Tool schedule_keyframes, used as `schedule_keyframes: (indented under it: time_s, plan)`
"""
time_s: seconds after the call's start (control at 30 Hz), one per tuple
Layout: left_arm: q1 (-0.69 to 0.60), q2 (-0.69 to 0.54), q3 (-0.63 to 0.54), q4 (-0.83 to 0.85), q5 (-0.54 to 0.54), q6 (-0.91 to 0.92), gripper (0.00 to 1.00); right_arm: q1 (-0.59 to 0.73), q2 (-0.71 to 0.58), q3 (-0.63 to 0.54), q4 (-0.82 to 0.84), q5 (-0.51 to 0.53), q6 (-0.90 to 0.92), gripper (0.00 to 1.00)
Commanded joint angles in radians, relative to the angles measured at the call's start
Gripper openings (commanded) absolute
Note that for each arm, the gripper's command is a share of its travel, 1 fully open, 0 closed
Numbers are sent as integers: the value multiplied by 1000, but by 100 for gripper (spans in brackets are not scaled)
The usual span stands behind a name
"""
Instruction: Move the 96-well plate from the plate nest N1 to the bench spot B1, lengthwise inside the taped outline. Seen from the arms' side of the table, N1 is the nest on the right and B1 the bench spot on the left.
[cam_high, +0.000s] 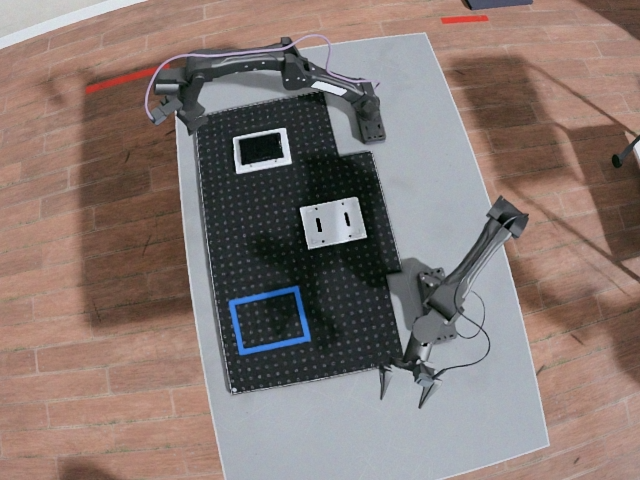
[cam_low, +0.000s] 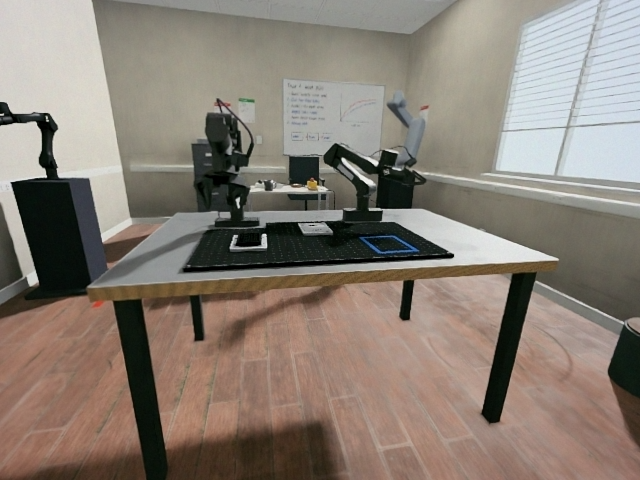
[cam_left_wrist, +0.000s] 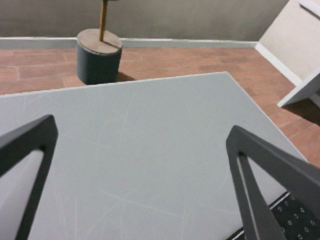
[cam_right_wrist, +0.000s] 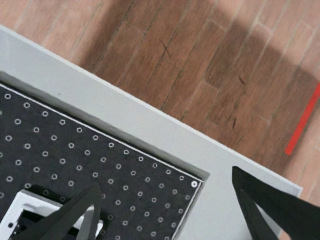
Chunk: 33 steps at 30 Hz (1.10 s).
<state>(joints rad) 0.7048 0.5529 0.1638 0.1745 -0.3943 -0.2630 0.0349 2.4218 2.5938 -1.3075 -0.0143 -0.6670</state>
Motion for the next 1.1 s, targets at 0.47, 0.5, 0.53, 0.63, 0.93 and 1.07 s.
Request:
schedule_keyframes:
  time_s: [0.47, 0.5, 0.53, 0.63, 0.93, 1.07]
  plan:
    - [0, -6, 14, 3, -2, 2, 100, 0, -22, 13, 2, -3, 1, 100]
    - [0, -6, 14, 3, -2, 2, 100, 0, -22, 13, 2, -3, 1, 100]
    - [0, -6, 14, 3, -2, 2, 100, 0, -22, 13, 2, -3, 1, 100]
    - [-9, 3, 10, 20, 13, 14, 100, 0, -14, -2, 26, -1, 8, 100]
    - [-292, 47, 84, 13, 93, 103, 100, 10, -126, -209, 143, -13, 49, 100]
    - [-434, 96, 121, 25, 112, 133, 100, 13, -200, -340, 204, -16, 71, 100]
